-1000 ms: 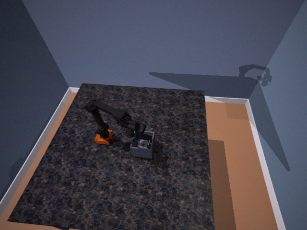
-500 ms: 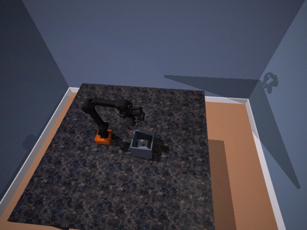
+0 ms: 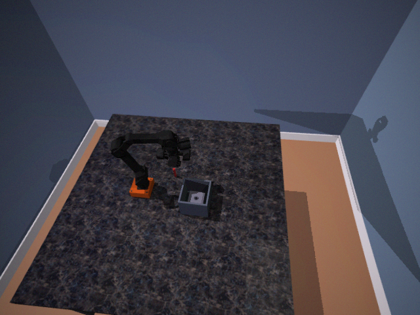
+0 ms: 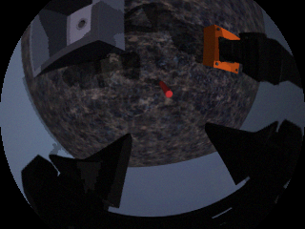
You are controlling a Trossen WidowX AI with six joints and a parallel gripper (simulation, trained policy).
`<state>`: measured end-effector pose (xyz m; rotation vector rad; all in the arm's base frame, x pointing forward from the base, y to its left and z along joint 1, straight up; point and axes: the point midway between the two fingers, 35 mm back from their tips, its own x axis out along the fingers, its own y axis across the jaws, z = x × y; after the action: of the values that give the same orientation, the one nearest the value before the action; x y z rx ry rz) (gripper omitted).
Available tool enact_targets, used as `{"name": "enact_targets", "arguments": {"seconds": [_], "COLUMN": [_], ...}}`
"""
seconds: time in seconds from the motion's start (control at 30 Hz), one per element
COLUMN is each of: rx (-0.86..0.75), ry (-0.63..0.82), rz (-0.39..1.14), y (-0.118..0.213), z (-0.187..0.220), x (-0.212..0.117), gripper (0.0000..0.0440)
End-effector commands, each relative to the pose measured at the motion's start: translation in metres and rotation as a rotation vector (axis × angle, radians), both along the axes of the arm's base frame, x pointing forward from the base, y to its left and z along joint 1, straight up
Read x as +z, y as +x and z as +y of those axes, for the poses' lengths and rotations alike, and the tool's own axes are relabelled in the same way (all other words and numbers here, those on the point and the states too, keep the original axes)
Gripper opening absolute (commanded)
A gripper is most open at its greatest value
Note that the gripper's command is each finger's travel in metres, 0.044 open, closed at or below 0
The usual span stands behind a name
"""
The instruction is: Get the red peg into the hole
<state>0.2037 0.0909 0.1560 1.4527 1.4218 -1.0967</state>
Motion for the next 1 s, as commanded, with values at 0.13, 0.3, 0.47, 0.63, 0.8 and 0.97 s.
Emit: {"name": "enact_targets", "arguments": {"seconds": [0.13,0.3,0.47,0.63,0.8,0.97], "rx": [0.088,0.130,0.158,0.173,0.177,0.175], "ry": [-0.103,-0.156,-0.188,-0.202,-0.213,-0.222], "rz": [0.050,0.059,0.065,0.071,0.070,0.067], "y": [-0.024,-0.030,-0.031,-0.032,-0.032,-0.031], "z": [0.007,0.007,0.006,0.004,0.002,0.000], "x": [-0.024,-0.041,-0.062,-0.080,-0.096,-0.111], "gripper": [0.0440,0.0440,0.0440,0.0440,0.0436,0.0421]}}
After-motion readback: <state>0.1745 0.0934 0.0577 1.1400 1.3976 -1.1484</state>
